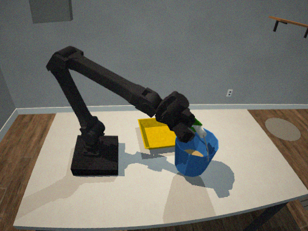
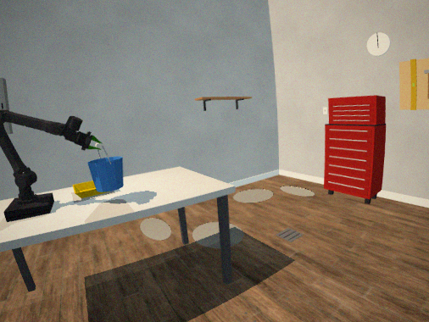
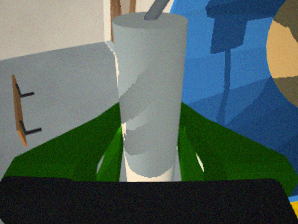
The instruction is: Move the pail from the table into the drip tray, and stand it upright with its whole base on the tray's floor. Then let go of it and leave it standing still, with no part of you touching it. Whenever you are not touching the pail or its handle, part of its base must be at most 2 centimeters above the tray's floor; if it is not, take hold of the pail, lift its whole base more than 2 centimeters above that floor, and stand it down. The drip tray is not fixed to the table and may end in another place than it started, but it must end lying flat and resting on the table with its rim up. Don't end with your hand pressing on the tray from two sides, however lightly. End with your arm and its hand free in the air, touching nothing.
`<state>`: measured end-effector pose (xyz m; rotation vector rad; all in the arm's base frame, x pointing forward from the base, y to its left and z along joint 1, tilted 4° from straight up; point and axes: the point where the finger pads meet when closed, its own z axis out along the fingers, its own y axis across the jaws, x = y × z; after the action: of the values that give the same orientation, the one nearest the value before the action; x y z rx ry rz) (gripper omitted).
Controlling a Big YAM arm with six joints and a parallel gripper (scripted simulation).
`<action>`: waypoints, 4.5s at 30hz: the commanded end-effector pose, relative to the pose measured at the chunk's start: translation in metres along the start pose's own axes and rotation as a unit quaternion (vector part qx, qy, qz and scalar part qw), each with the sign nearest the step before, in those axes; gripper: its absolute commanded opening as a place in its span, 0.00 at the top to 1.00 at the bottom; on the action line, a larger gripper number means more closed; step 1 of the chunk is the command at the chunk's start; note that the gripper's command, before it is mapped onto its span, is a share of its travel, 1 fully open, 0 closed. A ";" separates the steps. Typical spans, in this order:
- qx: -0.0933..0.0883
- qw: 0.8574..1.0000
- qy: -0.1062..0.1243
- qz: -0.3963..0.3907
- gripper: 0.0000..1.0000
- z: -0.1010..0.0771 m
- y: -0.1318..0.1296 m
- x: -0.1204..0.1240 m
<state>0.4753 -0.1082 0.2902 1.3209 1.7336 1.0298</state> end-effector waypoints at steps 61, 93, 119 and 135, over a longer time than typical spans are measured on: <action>-0.011 0.992 0.087 -0.086 0.80 -0.022 0.066 0.129; 0.003 0.984 0.136 -0.113 0.80 -0.025 0.064 0.184; 0.013 0.975 0.175 -0.135 0.80 -0.032 0.060 0.226; 0.019 0.968 0.199 -0.149 0.80 -0.038 0.057 0.252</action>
<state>0.4103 0.1307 0.2747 1.0186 2.2847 1.0695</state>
